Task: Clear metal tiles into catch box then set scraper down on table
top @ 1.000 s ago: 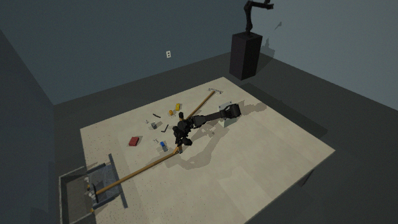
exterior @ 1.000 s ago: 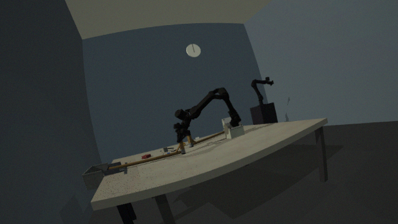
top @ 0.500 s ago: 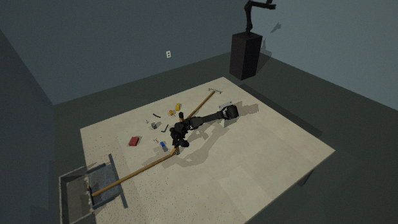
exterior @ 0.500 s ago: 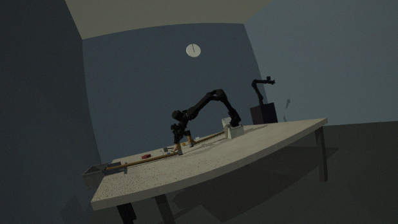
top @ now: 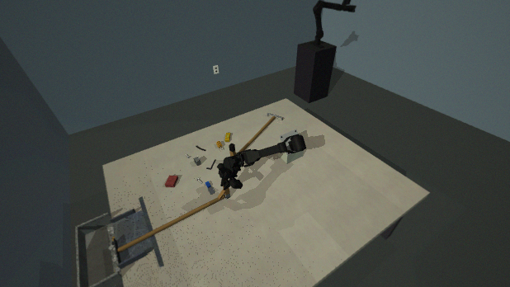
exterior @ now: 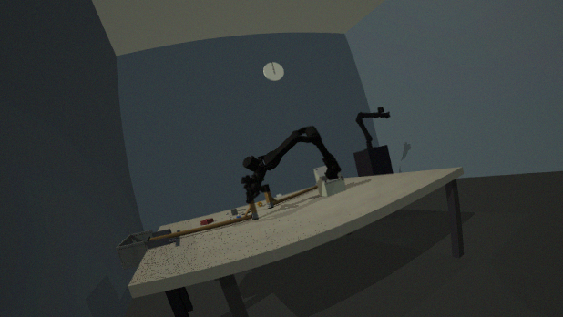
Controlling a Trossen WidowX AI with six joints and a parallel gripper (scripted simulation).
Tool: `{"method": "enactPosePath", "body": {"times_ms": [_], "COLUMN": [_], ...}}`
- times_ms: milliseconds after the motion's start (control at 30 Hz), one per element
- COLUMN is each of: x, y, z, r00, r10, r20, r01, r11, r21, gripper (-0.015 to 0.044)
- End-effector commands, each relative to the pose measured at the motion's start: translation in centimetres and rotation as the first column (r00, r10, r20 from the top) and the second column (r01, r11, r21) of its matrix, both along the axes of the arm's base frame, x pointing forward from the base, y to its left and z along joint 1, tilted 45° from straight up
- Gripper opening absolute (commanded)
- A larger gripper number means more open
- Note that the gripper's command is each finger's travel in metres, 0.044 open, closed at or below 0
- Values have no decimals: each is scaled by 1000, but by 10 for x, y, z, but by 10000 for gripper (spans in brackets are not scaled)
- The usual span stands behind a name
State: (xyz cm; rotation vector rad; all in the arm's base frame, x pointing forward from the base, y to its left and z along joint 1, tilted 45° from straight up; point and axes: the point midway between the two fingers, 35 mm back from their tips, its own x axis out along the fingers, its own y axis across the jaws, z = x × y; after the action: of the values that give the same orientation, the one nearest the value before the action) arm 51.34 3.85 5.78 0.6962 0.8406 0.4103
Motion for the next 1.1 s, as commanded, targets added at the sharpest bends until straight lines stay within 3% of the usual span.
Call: {"method": "enactPosePath", "body": {"times_ms": [0,1067], "x": [0,-33], "y": [0,-7], "z": [1,6], "r00": [1000,1000], "r10": [0,-6], "r20": [2,5], "r01": [0,6], "r11": [1000,1000], "r21": [0,-2], "gripper": [0,0]}}
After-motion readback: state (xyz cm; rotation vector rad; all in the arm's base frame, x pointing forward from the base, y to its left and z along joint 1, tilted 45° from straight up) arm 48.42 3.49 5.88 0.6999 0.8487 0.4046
